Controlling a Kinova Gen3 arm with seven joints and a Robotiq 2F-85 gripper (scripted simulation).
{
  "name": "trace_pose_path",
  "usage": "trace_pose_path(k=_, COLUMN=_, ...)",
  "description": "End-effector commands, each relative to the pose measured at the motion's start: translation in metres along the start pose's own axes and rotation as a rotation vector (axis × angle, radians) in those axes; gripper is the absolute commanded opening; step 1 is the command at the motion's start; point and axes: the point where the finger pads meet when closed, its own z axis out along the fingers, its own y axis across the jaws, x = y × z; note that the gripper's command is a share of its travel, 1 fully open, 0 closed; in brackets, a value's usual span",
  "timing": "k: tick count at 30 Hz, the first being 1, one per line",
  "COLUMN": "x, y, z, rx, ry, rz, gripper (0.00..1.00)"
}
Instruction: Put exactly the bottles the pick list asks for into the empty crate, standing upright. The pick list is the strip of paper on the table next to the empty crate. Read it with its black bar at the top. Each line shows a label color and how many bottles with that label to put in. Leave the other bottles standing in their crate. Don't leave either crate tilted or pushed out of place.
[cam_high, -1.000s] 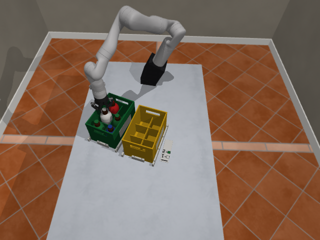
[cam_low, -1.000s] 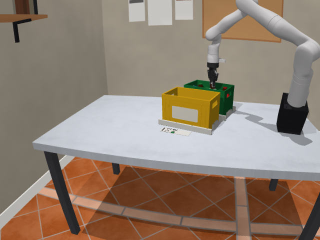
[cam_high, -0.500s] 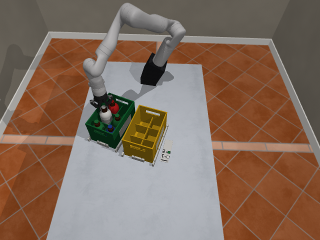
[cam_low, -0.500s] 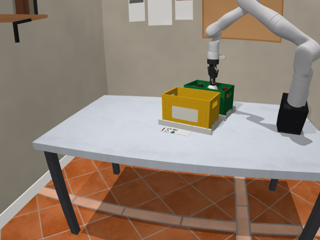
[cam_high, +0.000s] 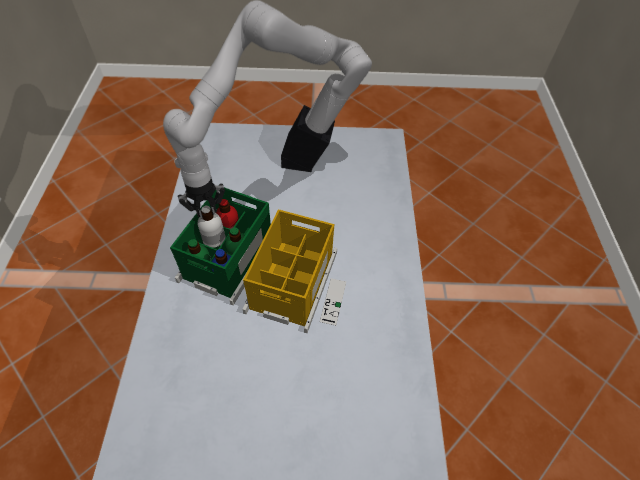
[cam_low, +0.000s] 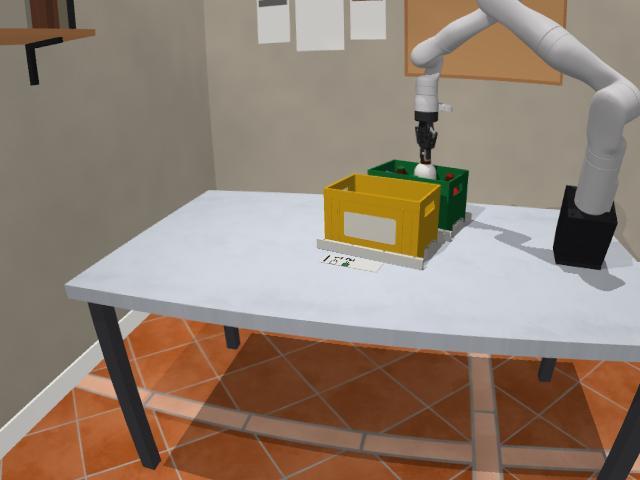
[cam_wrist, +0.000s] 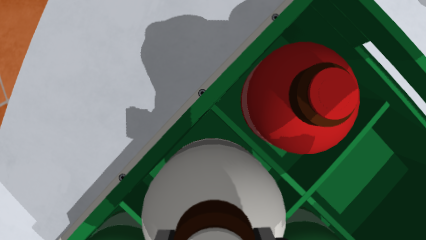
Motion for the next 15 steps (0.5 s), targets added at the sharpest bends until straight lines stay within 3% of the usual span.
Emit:
trace_pose_path(k=1, x=0.000, y=-0.001, z=-0.005, rx=0.003, ry=-0.001, rz=0.000, gripper=0.10)
trace_pose_path(k=15, x=0.000, y=-0.001, z=-0.027, rx=0.003, ry=-0.001, rz=0.000, gripper=0.10)
